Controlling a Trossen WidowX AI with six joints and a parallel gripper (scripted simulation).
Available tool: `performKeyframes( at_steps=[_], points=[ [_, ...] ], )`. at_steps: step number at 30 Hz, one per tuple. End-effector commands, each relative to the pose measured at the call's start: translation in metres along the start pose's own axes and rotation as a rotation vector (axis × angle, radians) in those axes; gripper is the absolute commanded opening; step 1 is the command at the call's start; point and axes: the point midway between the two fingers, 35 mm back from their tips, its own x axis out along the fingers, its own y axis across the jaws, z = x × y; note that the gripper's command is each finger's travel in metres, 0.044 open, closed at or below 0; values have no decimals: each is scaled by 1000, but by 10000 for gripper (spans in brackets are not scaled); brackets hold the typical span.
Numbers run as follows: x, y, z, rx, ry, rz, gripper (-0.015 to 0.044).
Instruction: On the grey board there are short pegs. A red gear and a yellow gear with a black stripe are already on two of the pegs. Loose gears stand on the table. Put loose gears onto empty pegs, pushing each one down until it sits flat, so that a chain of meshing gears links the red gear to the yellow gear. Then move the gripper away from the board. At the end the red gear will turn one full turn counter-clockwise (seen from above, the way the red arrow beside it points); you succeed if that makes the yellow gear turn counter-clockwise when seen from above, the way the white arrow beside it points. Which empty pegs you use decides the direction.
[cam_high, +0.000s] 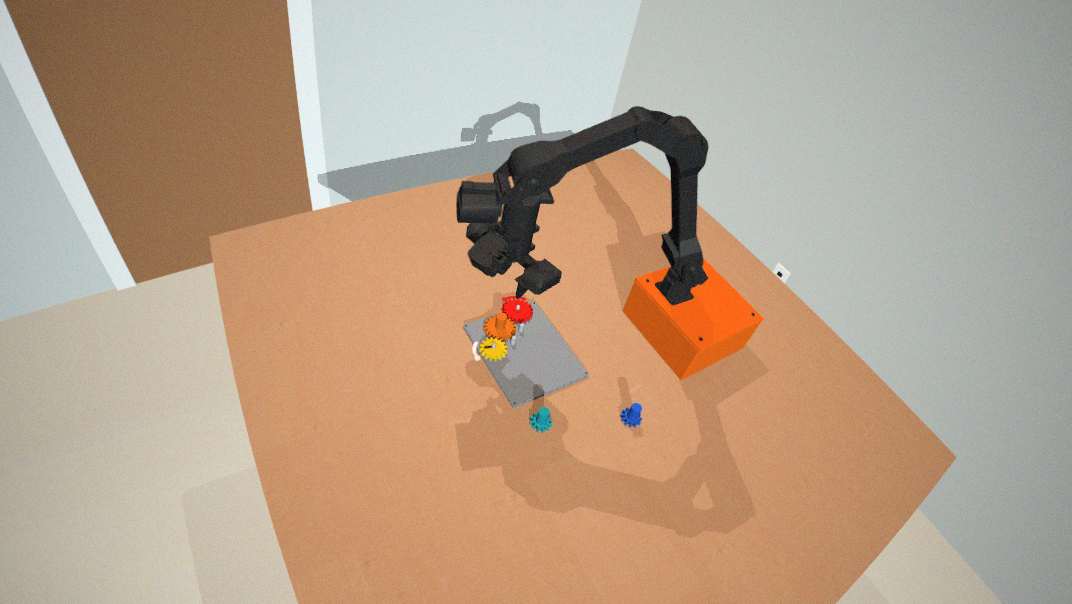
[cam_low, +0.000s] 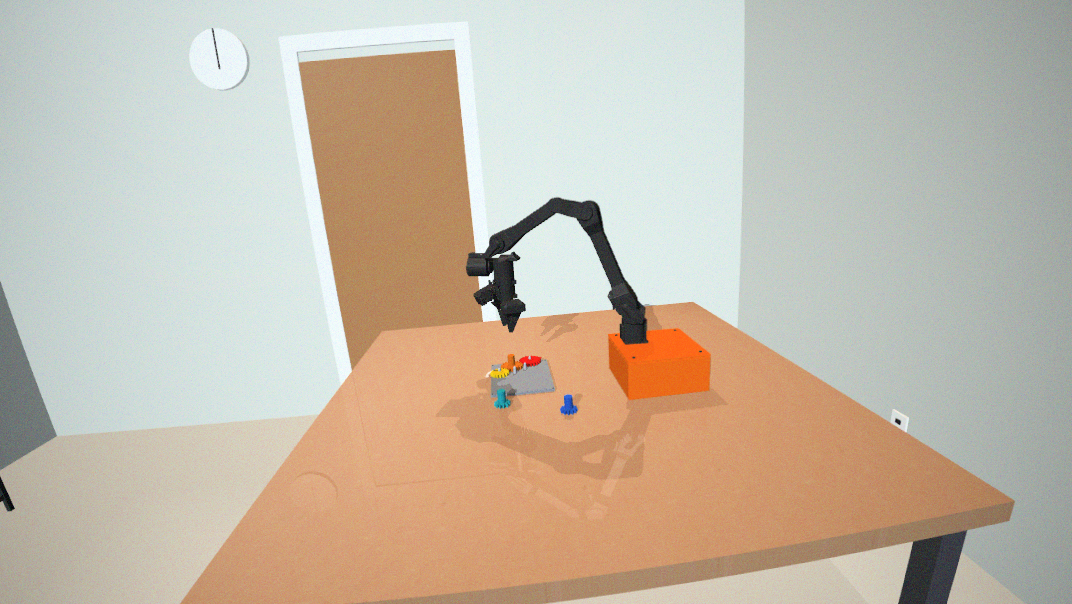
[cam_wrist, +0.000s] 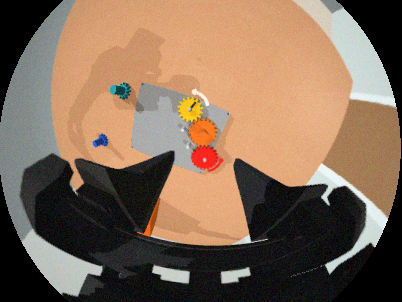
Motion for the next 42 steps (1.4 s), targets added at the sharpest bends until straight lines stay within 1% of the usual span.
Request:
performKeyframes(
  at_steps=[1, 2, 42],
  points=[
    [-3, 2, -3, 0, 11, 6, 429],
    [-3, 2, -3, 0, 11, 6, 440],
    [-3, 2, -3, 0, 11, 6, 440]
  ],
)
